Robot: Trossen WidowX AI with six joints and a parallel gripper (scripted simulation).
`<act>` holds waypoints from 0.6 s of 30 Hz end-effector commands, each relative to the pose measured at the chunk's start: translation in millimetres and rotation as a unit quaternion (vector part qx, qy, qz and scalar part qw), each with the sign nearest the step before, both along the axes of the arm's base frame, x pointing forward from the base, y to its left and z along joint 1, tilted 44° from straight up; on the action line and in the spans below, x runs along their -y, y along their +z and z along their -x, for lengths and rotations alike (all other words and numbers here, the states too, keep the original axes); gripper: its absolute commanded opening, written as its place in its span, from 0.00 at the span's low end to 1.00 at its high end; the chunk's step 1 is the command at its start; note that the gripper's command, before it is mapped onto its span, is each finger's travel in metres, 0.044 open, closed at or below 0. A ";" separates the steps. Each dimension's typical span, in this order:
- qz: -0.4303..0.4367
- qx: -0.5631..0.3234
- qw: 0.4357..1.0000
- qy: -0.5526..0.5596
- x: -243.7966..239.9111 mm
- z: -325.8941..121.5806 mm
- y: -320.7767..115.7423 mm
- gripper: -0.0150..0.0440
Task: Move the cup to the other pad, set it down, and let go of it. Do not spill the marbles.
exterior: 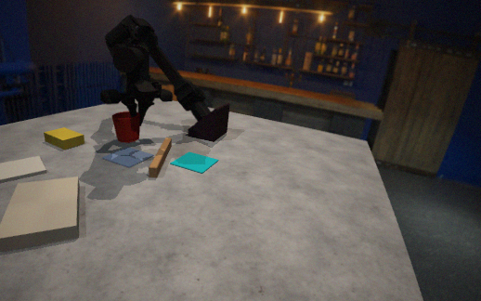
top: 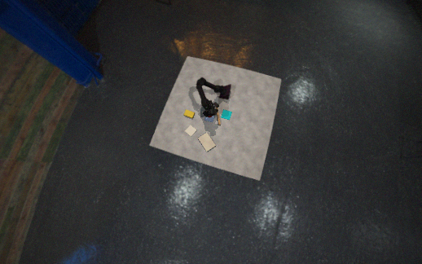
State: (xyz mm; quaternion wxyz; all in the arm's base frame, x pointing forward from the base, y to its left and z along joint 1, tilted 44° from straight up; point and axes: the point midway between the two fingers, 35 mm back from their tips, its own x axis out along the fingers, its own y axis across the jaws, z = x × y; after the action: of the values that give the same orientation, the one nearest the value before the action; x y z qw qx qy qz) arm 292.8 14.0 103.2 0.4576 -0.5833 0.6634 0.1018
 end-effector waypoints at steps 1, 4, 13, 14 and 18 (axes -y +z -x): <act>0.000 0.000 1.000 0.000 -1.0 0.3 -1.1 0.25; -0.001 0.000 1.000 0.000 -4.6 2.5 -4.4 0.25; -0.003 0.000 1.000 -0.002 -21.3 12.5 -19.7 0.25; -0.003 0.000 1.000 -0.002 -23.2 13.6 -21.4 0.25; -0.004 -0.001 1.000 -0.002 -30.6 18.1 -28.2 0.25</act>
State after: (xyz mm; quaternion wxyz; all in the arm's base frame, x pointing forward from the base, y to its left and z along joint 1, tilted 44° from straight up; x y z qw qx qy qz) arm 279.0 38.5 81.6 0.4584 -0.5830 0.6629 0.1029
